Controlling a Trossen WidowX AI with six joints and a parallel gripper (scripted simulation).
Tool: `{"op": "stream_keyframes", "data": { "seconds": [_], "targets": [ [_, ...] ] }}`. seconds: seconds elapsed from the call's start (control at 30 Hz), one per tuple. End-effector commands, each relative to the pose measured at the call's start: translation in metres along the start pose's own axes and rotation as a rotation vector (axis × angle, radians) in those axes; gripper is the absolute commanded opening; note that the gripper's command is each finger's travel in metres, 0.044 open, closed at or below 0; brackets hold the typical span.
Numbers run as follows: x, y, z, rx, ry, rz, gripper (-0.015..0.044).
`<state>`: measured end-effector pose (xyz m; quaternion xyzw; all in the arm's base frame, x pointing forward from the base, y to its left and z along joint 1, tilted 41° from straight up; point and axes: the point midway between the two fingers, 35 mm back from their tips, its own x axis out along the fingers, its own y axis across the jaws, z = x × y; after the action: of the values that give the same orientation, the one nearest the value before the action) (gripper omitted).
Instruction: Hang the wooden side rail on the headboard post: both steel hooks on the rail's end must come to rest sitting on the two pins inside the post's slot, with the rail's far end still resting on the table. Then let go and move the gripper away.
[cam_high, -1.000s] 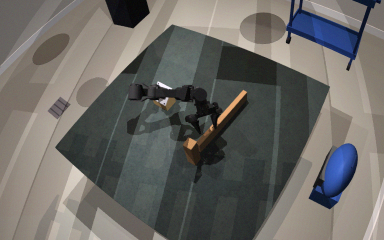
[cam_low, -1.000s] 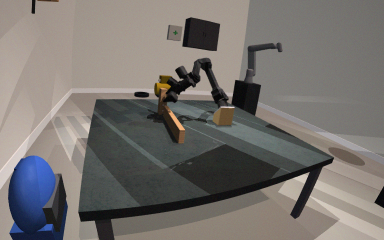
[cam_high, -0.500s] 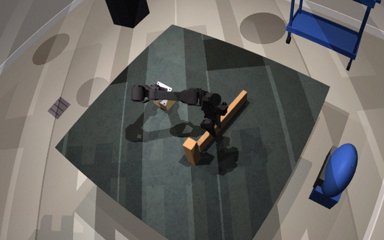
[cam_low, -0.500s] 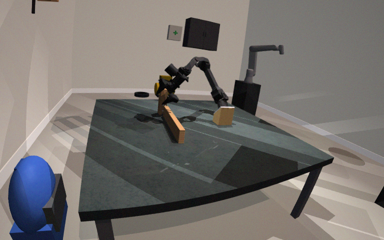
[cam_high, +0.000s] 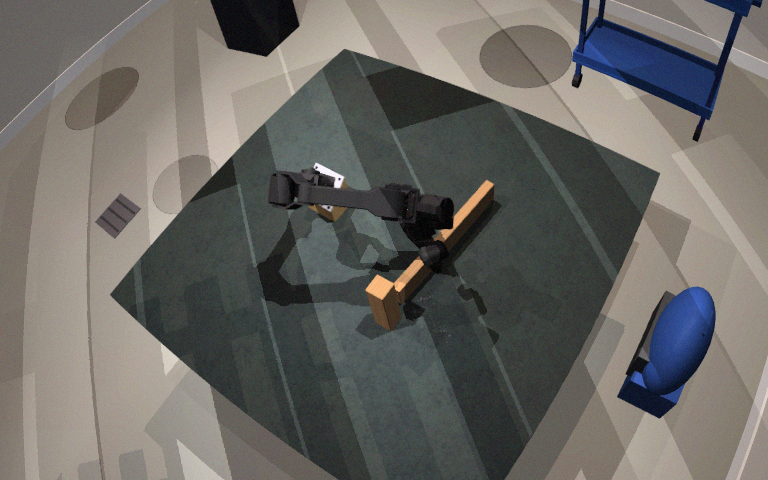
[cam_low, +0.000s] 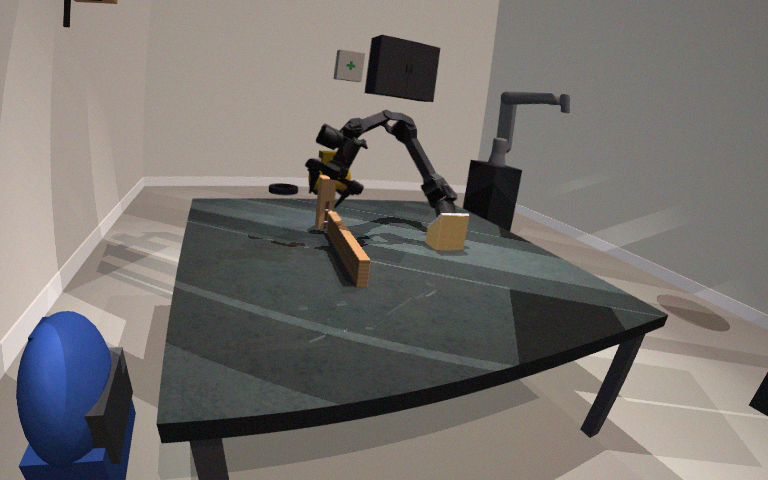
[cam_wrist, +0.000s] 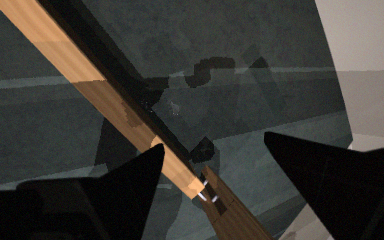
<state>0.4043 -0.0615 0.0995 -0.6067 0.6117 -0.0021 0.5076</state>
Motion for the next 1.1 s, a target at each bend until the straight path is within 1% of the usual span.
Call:
{"op": "stream_keyframes", "data": {
  "seconds": [0.0,0.63,0.7,0.8,0.97,1.07],
  "targets": [
    [-0.021,0.022,-0.035,-0.482,-0.003,0.376,0.044],
    [-0.021,0.022,-0.035,-0.482,-0.003,0.376,0.044],
    [-0.013,0.025,-0.036,-0.482,-0.003,0.376,0.044],
    [0.01,0.034,-0.038,-0.482,-0.002,0.375,0.044],
    [0.013,0.035,-0.039,-0.482,-0.002,0.375,0.044],
    [0.025,0.039,-0.04,-0.482,-0.001,0.375,0.044]
  ]
}}
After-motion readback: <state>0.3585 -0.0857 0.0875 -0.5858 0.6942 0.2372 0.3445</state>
